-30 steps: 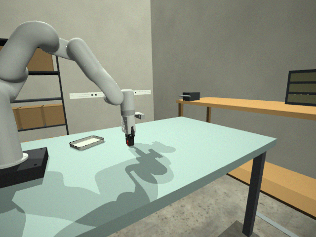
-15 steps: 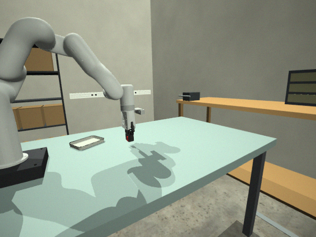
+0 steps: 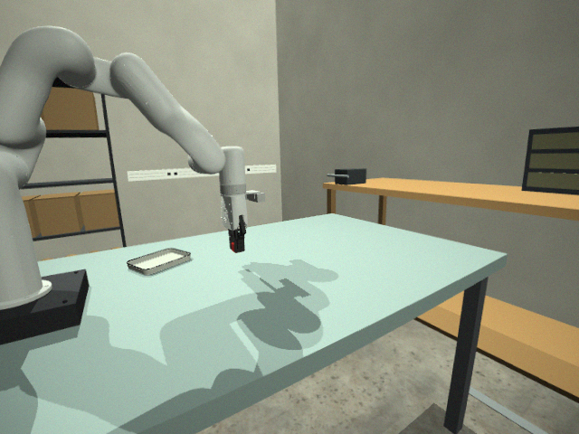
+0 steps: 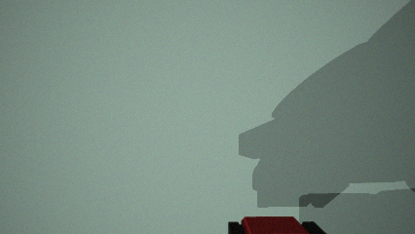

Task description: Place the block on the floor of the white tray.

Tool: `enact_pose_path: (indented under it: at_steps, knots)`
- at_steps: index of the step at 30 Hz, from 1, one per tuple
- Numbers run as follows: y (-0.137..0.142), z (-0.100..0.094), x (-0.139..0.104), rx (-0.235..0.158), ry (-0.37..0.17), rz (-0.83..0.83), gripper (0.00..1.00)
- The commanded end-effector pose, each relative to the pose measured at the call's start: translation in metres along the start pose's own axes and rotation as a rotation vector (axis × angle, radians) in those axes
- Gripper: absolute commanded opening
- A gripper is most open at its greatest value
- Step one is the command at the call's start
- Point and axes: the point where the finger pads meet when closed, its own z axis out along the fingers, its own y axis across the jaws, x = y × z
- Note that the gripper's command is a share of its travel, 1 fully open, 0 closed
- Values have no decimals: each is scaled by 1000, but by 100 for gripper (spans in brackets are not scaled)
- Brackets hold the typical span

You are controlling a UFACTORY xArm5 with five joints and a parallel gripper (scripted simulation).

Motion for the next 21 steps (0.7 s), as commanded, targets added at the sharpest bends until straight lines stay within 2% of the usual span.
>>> enact_pose_path:
  at_steps: [1, 17, 19, 21]
  knots:
    - [0, -2, 1, 0, 4, 0, 0]
    - [-2, -2, -1, 0, 4, 0, 0]
    - [-15, -2, -16, 0, 3, 0, 0]
    - [-40, -2, -46, 0, 3, 0, 0]
